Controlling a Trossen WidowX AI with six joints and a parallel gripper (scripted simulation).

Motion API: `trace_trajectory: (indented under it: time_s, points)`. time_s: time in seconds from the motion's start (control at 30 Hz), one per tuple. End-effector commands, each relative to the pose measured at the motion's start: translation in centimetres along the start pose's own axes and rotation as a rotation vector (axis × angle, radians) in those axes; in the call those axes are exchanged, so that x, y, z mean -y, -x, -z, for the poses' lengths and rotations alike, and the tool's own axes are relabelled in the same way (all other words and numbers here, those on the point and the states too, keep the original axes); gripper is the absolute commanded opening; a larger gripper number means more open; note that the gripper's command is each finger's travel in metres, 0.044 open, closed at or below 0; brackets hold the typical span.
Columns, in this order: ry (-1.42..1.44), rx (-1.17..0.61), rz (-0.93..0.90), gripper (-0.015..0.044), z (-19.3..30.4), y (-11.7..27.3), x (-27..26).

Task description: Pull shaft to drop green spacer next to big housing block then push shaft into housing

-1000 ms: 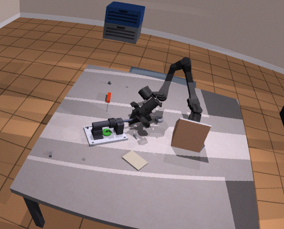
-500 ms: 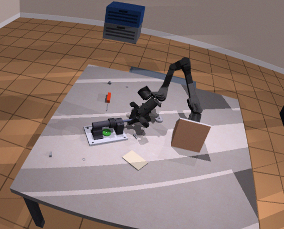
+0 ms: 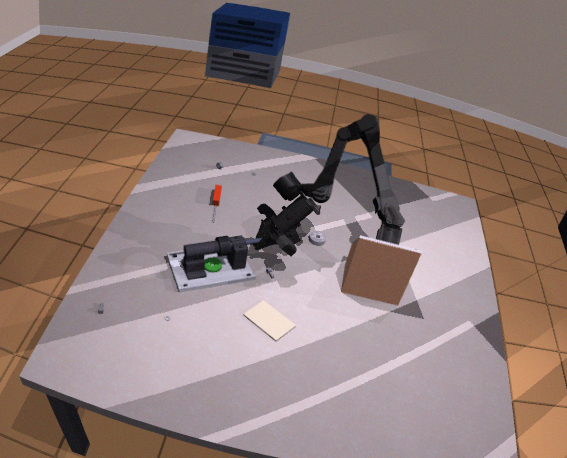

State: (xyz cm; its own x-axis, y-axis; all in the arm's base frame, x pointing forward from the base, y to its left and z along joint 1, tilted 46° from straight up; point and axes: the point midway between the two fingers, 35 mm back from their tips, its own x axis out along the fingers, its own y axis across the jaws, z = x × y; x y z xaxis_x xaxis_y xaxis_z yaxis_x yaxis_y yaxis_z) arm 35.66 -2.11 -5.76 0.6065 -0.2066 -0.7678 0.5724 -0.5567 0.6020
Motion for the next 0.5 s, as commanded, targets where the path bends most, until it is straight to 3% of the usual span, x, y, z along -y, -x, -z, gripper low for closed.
trace_trajectory:
  time_s: [0.0,0.47]
  points:
    - [-0.003,-0.003,-0.002,0.0,0.28,-0.17,-0.07]
    - [-0.003,-0.004,-0.002,0.0,0.59,-0.46,-0.07]
